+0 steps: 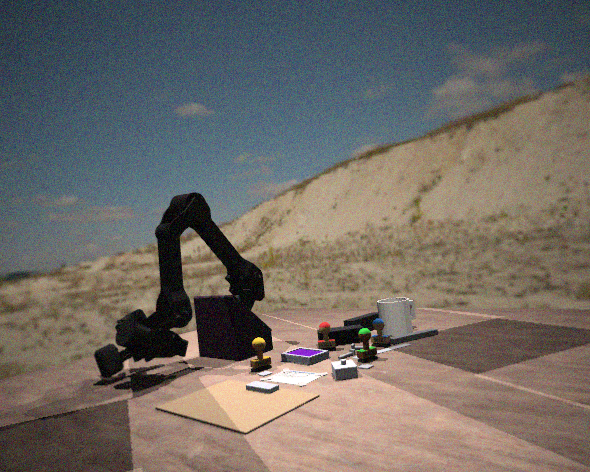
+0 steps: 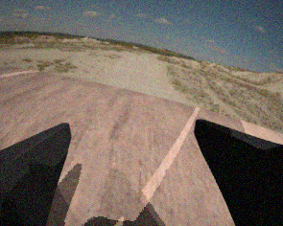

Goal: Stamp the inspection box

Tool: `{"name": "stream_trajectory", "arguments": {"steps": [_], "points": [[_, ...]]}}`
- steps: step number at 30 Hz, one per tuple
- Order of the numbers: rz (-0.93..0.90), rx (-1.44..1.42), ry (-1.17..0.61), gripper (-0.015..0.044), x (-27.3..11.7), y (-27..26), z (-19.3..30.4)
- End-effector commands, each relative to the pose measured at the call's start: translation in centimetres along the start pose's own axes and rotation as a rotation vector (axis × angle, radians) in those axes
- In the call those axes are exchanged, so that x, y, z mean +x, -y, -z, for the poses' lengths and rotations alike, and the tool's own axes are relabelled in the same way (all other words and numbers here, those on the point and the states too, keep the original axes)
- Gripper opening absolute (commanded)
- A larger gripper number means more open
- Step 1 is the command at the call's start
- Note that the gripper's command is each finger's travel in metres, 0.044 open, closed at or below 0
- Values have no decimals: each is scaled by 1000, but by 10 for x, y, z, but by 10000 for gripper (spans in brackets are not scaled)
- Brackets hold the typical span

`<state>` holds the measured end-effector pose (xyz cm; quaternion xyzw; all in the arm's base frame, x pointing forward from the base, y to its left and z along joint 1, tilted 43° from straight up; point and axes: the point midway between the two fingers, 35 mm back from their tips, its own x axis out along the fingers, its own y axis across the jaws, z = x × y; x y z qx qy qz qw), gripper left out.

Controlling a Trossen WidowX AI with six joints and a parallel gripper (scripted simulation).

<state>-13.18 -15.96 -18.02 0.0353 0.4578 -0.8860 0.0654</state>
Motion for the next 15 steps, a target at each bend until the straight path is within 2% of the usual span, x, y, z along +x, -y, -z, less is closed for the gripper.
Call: {"name": "stream_trajectory", "arguments": {"steps": [1, 4, 11, 15], "points": [[0, 0, 0, 400, 0, 0, -1], [0, 0, 0, 400, 0, 1, -6], [-213, -143, -54, 216, -28, -48, -22], [-370, -263, -79, 212, -58, -79, -35]]}}
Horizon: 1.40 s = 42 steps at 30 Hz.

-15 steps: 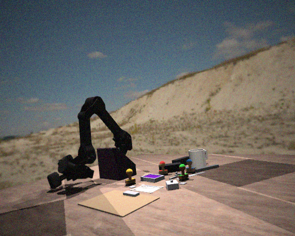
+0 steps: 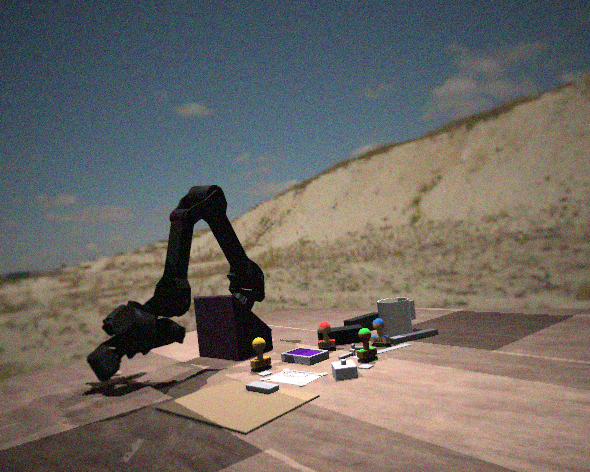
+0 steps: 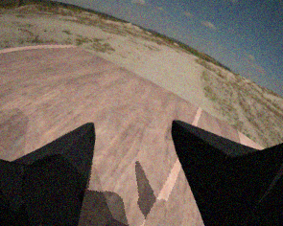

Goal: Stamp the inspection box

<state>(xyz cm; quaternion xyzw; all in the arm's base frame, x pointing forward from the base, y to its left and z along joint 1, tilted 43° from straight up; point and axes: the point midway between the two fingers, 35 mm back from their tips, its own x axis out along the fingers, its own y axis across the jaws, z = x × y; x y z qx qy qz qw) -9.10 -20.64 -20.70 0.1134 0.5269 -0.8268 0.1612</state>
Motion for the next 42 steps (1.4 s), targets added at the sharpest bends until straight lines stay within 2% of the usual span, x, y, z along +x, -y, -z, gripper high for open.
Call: {"name": "stream_trajectory", "arguments": {"steps": [1, 10, 20, 24, 33, 42], "points": [[-162, -124, -21, 212, -27, -35, -20], [-504, -432, -32, 212, -117, -91, -45], [-752, -669, 9, 212, -208, -108, -48], [-890, -837, 19, 212, -261, -107, -41], [-1197, -1238, 43, 212, -384, -70, -4], [-1496, -1640, 47, 212, -492, 15, 48]]}}
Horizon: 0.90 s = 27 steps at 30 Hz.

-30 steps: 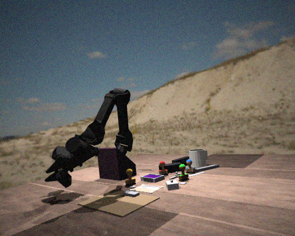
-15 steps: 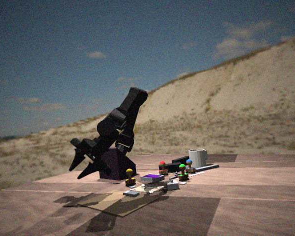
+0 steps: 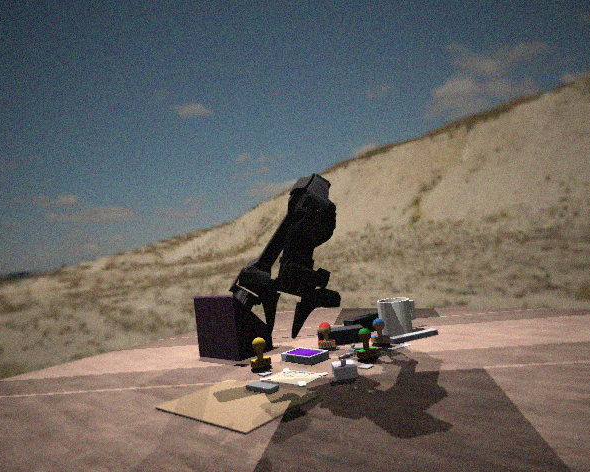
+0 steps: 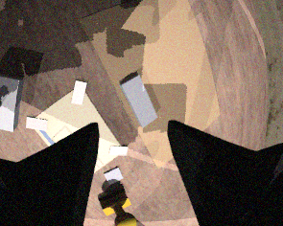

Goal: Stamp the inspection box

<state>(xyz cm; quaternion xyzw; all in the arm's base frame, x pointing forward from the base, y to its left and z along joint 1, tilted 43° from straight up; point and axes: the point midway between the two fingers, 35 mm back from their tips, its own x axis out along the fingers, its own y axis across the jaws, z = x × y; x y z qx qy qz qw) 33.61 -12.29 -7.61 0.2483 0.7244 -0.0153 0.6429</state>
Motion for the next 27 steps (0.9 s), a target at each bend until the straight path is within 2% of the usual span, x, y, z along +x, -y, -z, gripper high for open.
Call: {"name": "stream_trajectory", "arguments": {"steps": [1, 8, 27], "points": [[-159, -182, -11, 212, -30, -68, 1], [-387, -417, -27, 212, -76, -162, 24], [-399, -429, -27, 212, -64, -173, 27]]}}
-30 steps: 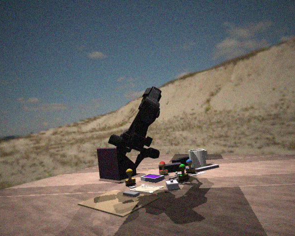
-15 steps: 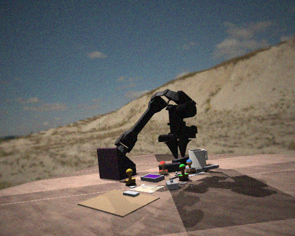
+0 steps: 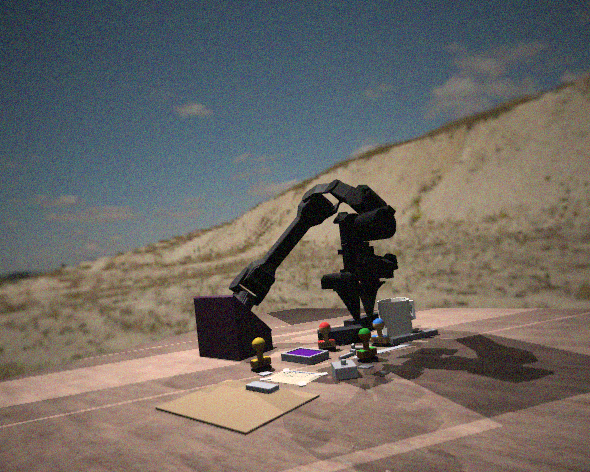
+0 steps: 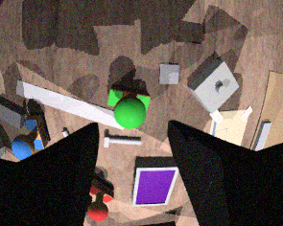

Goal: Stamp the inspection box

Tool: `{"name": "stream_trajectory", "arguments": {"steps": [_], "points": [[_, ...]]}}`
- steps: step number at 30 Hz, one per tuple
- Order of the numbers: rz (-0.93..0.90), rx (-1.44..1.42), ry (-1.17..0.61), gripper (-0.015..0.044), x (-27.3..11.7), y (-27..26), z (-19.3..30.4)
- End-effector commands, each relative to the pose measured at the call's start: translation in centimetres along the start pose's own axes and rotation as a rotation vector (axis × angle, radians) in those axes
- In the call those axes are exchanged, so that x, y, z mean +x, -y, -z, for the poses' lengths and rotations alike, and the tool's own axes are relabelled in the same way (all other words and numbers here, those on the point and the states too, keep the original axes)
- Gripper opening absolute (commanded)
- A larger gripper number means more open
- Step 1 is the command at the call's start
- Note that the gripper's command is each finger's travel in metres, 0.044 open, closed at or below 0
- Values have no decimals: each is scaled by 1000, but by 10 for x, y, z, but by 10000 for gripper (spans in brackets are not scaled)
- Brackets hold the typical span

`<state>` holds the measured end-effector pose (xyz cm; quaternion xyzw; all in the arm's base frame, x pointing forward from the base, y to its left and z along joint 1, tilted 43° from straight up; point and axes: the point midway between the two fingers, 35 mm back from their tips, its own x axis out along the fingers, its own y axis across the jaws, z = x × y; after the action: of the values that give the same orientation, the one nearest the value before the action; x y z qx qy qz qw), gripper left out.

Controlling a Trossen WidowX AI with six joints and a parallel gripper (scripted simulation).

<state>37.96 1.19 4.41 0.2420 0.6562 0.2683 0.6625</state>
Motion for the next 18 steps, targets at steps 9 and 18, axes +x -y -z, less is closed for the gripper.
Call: {"name": "stream_trajectory", "arguments": {"steps": [9, 18], "points": [[-4, 4, 0, 212, 20, 0, 0], [-4, 4, 0, 212, 35, 0, 0]]}}
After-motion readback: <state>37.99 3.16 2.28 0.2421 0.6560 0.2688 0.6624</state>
